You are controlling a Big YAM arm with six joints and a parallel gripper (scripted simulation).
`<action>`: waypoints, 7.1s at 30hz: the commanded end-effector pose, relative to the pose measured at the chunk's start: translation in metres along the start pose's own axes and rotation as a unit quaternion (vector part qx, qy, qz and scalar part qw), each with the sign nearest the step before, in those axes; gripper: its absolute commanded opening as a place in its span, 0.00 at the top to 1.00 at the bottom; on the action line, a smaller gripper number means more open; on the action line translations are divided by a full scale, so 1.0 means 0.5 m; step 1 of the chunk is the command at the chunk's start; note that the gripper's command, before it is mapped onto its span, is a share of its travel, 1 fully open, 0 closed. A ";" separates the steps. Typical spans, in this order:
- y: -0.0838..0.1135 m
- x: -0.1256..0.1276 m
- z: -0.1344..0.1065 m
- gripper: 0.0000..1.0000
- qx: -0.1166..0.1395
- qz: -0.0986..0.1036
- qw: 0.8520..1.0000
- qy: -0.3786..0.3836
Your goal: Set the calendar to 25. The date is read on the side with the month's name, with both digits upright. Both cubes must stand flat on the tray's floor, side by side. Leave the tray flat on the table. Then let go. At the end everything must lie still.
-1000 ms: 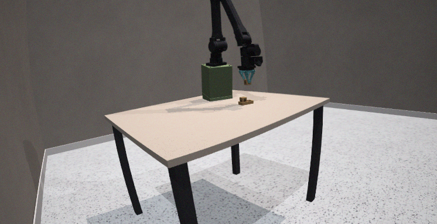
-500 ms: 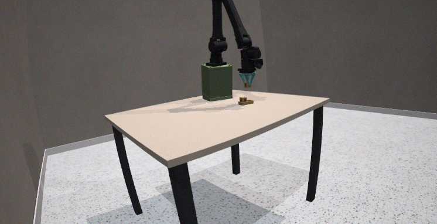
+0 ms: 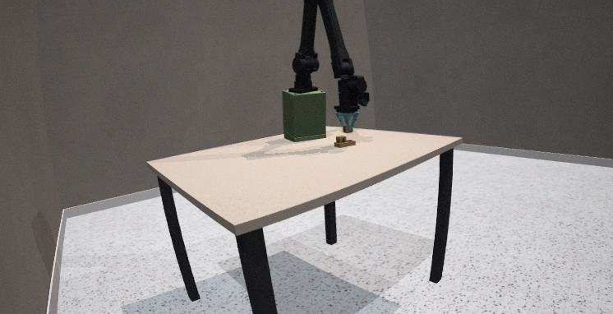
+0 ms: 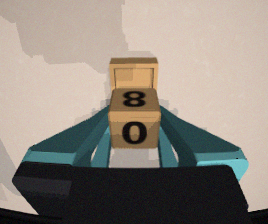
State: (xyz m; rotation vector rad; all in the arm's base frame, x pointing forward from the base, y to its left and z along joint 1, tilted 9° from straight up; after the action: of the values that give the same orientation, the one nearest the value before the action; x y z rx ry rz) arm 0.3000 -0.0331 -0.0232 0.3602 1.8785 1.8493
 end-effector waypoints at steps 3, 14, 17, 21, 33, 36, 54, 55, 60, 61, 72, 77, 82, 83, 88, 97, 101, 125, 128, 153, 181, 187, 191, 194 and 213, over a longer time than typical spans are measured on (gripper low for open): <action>-0.013 -0.021 0.003 0.72 -0.007 -0.011 1.000 -0.001; -0.014 -0.016 0.001 0.72 -0.007 -0.010 1.000 -0.001; -0.014 -0.016 0.001 0.72 -0.007 -0.010 1.000 -0.001; -0.014 -0.016 0.001 0.72 -0.007 -0.010 1.000 -0.001; -0.014 -0.016 0.001 0.72 -0.007 -0.010 1.000 -0.001; -0.014 -0.016 0.001 0.72 -0.007 -0.010 1.000 -0.001; -0.014 -0.016 -0.001 0.72 -0.007 -0.011 1.000 -0.001; -0.014 -0.016 -0.001 0.72 -0.007 -0.011 1.000 0.000; -0.013 -0.016 -0.002 0.72 -0.007 -0.011 1.000 -0.001; -0.013 -0.015 -0.002 0.72 -0.007 -0.011 1.000 -0.001; -0.013 -0.016 -0.001 0.72 -0.007 -0.011 1.000 -0.001; -0.013 -0.016 -0.001 0.72 -0.007 -0.011 1.000 -0.001; -0.014 -0.015 -0.002 0.72 -0.007 -0.010 1.000 -0.001; -0.014 -0.015 -0.002 0.72 -0.007 -0.010 1.000 -0.001; -0.018 -0.014 -0.002 0.72 -0.006 -0.009 1.000 -0.001; -0.025 -0.020 0.000 0.72 -0.007 -0.011 1.000 -0.001; -0.029 -0.017 -0.001 0.72 -0.006 -0.010 1.000 -0.001; -0.065 -0.015 -0.002 0.72 -0.006 -0.009 1.000 -0.001; -0.067 -0.014 -0.002 0.72 -0.006 -0.009 1.000 -0.001; -0.069 -0.015 -0.002 0.72 -0.006 -0.009 1.000 -0.001; -0.083 -0.014 -0.002 0.72 -0.006 -0.009 1.000 -0.001; -0.086 -0.011 -0.004 0.72 -0.005 -0.007 1.000 -0.001; -0.088 -0.013 -0.002 0.72 -0.006 -0.008 1.000 -0.001; -0.089 -0.011 -0.003 0.72 -0.005 -0.007 1.000 -0.001; -0.090 -0.010 -0.004 0.72 -0.005 -0.007 1.000 -0.001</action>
State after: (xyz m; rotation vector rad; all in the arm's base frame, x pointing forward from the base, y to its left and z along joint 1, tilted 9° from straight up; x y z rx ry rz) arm 0.3066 -0.0361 -0.0644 0.3532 1.8742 1.8474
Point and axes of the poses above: the point where the finger pads meet when closed, its own y axis back along the fingers, its own x axis across the jaws, z = x × y, the point moved 9 cm from there along y, back along the fingers, and after that the axes turned 15 degrees about -y, right-handed, at the moved point
